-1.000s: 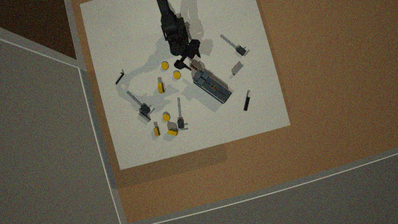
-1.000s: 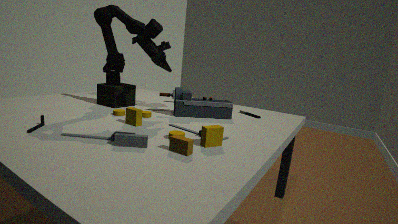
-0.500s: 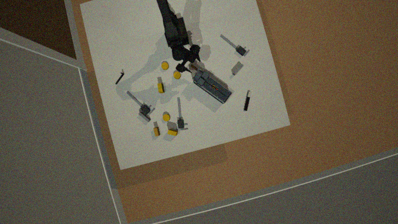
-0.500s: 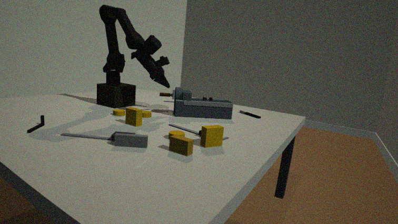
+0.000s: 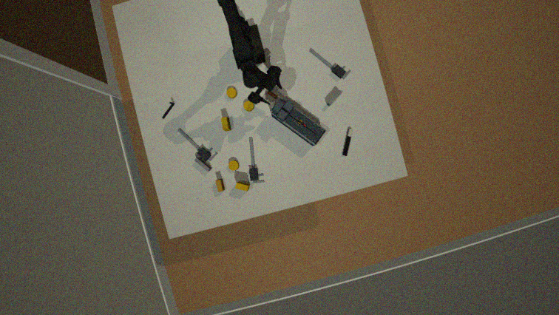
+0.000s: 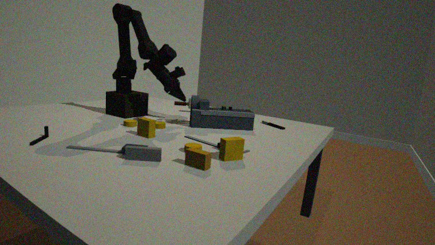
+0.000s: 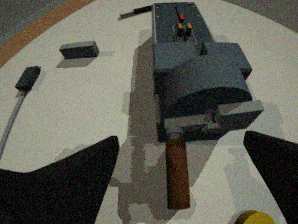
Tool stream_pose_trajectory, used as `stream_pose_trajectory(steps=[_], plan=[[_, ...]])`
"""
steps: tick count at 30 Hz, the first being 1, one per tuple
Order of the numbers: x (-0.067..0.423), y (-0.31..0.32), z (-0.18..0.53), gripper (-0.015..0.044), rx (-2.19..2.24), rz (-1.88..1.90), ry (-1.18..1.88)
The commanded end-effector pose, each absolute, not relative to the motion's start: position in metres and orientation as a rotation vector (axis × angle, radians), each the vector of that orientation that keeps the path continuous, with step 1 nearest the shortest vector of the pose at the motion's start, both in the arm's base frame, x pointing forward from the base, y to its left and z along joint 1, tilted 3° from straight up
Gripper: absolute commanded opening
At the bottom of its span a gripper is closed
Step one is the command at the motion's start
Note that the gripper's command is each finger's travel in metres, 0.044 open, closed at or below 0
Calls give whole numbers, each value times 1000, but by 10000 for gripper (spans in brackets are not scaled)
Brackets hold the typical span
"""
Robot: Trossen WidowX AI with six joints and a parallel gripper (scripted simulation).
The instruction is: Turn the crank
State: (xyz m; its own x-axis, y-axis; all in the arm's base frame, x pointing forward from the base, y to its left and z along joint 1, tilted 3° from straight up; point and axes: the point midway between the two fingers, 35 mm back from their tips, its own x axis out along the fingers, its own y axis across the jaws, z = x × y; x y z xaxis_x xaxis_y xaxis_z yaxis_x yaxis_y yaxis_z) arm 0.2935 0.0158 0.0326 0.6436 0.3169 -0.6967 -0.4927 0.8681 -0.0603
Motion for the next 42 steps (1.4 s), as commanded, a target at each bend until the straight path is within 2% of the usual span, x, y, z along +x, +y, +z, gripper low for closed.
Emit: stream_pose_trajectory(steps=[1,25,42], plan=[[293,17,25,440,-255,476,743],[291,16,-10,440,-254,476,744],[291,16,-10,0,-254,476,744]])
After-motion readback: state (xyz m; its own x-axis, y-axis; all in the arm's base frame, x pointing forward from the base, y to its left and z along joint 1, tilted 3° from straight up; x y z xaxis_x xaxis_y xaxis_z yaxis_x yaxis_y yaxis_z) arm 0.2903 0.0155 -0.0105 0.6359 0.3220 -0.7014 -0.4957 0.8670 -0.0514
